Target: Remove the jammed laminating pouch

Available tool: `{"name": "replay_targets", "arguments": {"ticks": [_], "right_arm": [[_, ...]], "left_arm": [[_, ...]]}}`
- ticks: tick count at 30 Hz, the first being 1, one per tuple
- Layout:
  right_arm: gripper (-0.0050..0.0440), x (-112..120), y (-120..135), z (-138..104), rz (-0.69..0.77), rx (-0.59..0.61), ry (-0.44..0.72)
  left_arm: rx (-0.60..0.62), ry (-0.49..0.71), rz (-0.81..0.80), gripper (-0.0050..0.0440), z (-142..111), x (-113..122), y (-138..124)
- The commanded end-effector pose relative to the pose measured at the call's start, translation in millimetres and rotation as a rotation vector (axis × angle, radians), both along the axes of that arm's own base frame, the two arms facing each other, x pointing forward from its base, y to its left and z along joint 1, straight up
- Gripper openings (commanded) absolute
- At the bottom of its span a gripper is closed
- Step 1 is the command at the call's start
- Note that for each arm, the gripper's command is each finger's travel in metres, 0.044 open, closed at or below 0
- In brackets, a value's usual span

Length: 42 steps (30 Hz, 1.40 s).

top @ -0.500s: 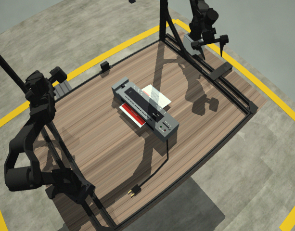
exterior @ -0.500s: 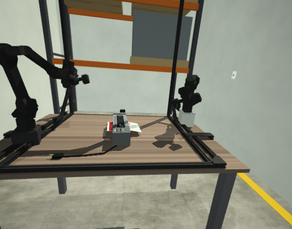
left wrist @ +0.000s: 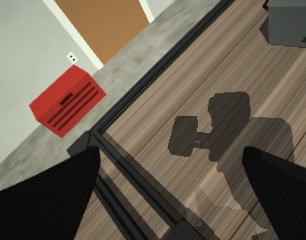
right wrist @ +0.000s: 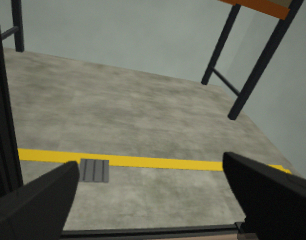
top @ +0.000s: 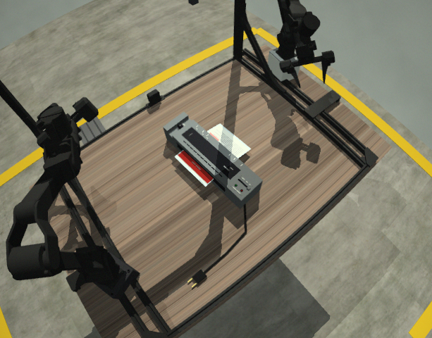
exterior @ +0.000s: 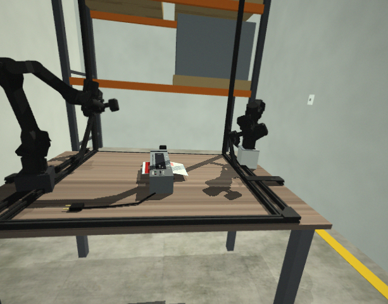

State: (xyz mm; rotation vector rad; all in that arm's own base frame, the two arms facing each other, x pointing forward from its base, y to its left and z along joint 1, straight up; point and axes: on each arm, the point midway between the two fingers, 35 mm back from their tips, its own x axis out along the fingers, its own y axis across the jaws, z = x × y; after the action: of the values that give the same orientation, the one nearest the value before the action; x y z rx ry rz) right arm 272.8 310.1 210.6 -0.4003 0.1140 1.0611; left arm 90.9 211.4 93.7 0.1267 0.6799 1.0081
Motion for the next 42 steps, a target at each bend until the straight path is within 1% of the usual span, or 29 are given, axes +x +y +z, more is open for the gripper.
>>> {"name": "replay_targets", "arguments": {"ticks": [1, 2, 3, 8, 13, 16, 19, 20, 24, 28, 30, 32, 36, 37, 40, 42], "right_arm": [[0.04, 0.2, 0.2, 8.4, 0.0, 0.014, -0.015], [0.04, 0.2, 0.2, 8.4, 0.0, 0.014, -0.015], [0.044, -4.8, -4.5, 20.1, 0.0, 0.036, -0.038], [0.044, -33.2, -31.1, 73.0, 0.0, 0.144, -0.154], [0.044, -66.2, -61.9, 116.2, 0.0, 0.252, -0.27], [0.044, -66.2, -61.9, 116.2, 0.0, 0.252, -0.27], [0.044, -66.2, -61.9, 116.2, 0.0, 0.252, -0.27], [0.044, -46.1, -57.4, 108.4, -0.041, 0.212, -0.207], [0.044, -5.2, -79.8, 60.2, -0.205, 0.07, 0.036], [0.044, 20.2, -115.4, 13.8, -0.351, -0.031, 0.234], [0.044, 26.6, -136.7, -7.4, -0.426, -0.078, 0.333], [0.044, 26.6, -136.7, -7.4, -0.498, -0.134, 0.436], [0.044, 26.6, -136.7, -7.4, -0.498, -0.135, 0.437], [0.044, 22.3, -142.3, -14.2, -0.499, -0.122, 0.414], [0.044, 24.9, -176.1, -41.1, -0.653, -0.215, 0.622], [0.044, 21.2, -199.3, -55.6, -0.728, -0.257, 0.722]], "left_arm": [[0.01, -0.004, 0.0, 0.04, 4.7, 0.5, 1.2], [0.01, -0.004, 0.0, 0.04, 4.7, 0.5, 1.2], [-0.046, 0.034, -0.035, 0.044, 9.4, 8.1, 1.9], [-0.309, 0.242, -0.221, 0.044, 24.9, 52.3, 8.4], [-0.439, 0.377, -0.356, 0.044, 22.7, 105.8, 12.8], [-0.54, 0.466, -0.412, 0.044, 22.7, 105.8, 12.8], [-0.556, 0.48, -0.418, 0.044, 22.7, 105.8, 12.8], [-0.439, 0.386, -0.394, 0.044, 20.6, 101.4, 8.4], [-0.582, 0.528, -0.487, 0.044, 15.9, 127.9, 9.7], [-0.72, 0.674, -0.579, 0.044, 5.8, 154.3, 7.7], [-0.789, 0.749, -0.625, 0.044, -1.1, 166.9, 5.1], [-0.789, 0.749, -0.625, 0.044, -1.1, 166.9, 5.1], [-0.789, 0.749, -0.625, 0.044, -1.1, 166.9, 5.1], [-0.738, 0.703, -0.604, 0.044, -1.2, 160.3, 3.3], [-0.738, 0.703, -0.604, 0.044, -1.2, 160.3, 3.3], [-0.738, 0.703, -0.604, 0.044, -1.2, 160.3, 3.3]]}}
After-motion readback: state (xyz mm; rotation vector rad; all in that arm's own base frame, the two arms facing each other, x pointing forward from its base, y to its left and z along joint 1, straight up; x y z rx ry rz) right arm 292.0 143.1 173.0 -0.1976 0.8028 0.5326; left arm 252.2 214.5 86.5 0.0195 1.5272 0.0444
